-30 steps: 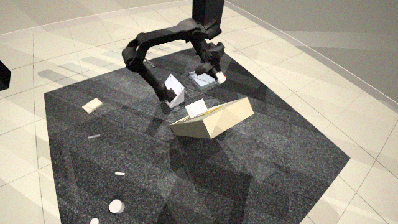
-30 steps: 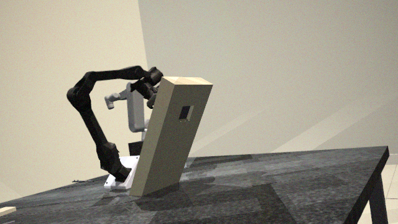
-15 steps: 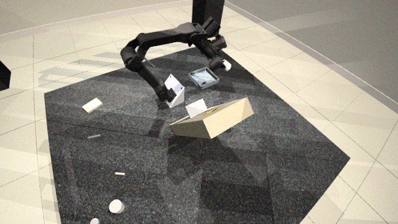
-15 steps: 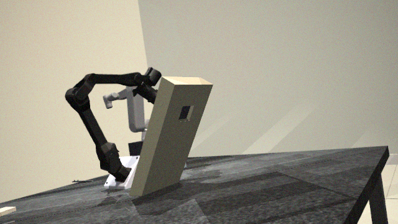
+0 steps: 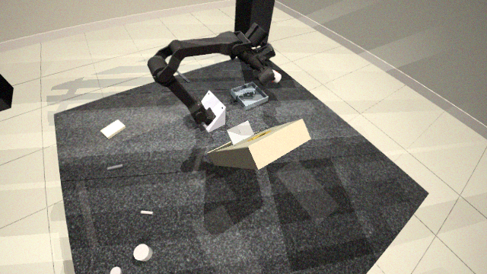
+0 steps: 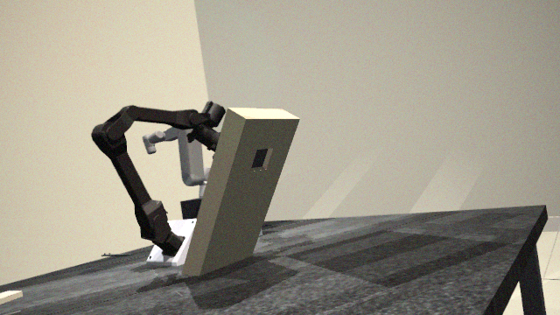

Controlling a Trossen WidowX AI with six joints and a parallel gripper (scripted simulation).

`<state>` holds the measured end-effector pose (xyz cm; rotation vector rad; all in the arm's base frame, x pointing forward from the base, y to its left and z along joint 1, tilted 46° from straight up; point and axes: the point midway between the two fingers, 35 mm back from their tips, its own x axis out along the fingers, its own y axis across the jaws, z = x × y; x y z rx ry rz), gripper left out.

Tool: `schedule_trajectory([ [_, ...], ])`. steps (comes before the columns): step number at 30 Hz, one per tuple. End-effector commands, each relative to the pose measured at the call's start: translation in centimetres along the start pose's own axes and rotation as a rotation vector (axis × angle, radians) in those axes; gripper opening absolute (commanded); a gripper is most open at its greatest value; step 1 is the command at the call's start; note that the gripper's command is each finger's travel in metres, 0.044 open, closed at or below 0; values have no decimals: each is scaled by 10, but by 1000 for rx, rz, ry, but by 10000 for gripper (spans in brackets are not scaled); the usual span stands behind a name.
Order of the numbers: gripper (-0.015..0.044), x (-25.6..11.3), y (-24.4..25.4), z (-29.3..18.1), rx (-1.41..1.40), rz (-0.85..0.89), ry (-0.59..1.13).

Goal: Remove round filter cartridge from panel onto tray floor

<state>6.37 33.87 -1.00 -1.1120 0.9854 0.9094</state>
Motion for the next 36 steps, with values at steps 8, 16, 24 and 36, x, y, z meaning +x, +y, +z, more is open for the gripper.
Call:
schedule_trajectory([
  [8,0,29,68,-43,-160,189,-1],
  [16,0,43,108,-85,-278,328,4],
  [24,0,48,134,-124,-374,439,12],
  [36,0,70,136,-145,-374,439,12],
])
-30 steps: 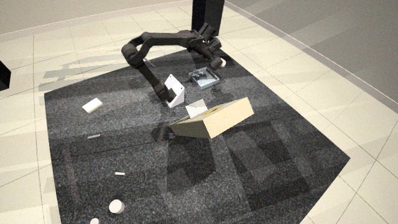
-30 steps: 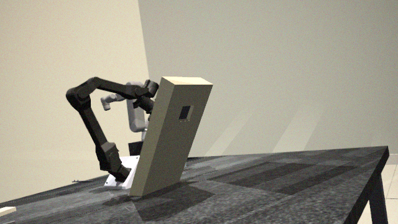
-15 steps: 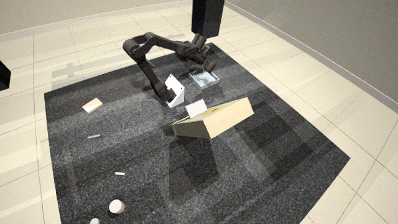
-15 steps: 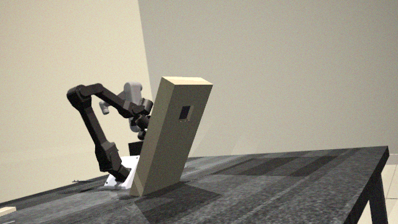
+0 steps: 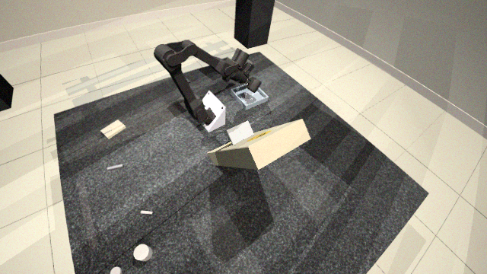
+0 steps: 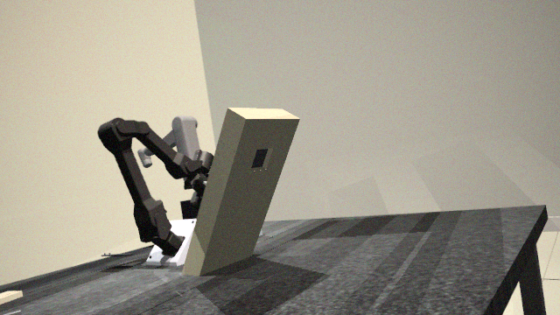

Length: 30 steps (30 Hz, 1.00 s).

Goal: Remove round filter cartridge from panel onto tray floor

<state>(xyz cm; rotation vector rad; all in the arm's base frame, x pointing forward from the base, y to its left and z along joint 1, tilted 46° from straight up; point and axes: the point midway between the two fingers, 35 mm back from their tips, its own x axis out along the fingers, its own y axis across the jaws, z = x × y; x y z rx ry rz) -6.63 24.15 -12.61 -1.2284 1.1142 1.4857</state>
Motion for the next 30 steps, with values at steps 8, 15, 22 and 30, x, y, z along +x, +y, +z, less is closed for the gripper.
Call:
schedule_trajectory([
  [8,0,30,1,-40,-2,6,6],
  [15,53,33,0,-46,-7,2,16],
  [22,236,33,0,-46,-7,2,16],
  [30,440,33,0,-46,-7,2,16],
])
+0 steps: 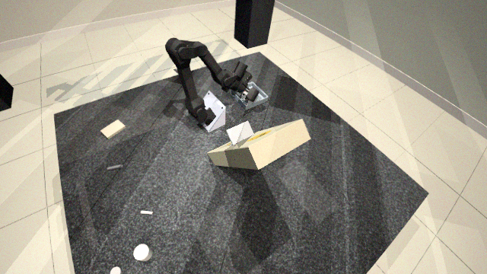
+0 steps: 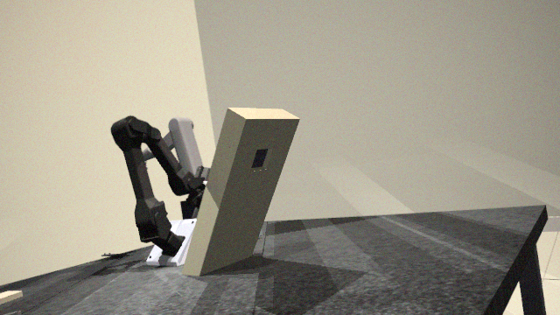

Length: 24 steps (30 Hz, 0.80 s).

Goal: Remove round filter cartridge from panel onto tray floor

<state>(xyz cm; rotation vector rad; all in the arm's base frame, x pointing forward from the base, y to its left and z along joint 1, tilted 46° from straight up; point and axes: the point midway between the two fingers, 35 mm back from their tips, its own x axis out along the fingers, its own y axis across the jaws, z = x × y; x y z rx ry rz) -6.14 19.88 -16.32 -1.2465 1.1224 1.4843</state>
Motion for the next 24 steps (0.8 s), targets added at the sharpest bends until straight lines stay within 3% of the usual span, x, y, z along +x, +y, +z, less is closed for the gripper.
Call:
schedule_trajectory([
  [1,440,0,0,0,0,0,0],
  [10,440,-46,0,54,0,-1,-1],
  [24,440,-36,-1,50,5,-2,-17],
])
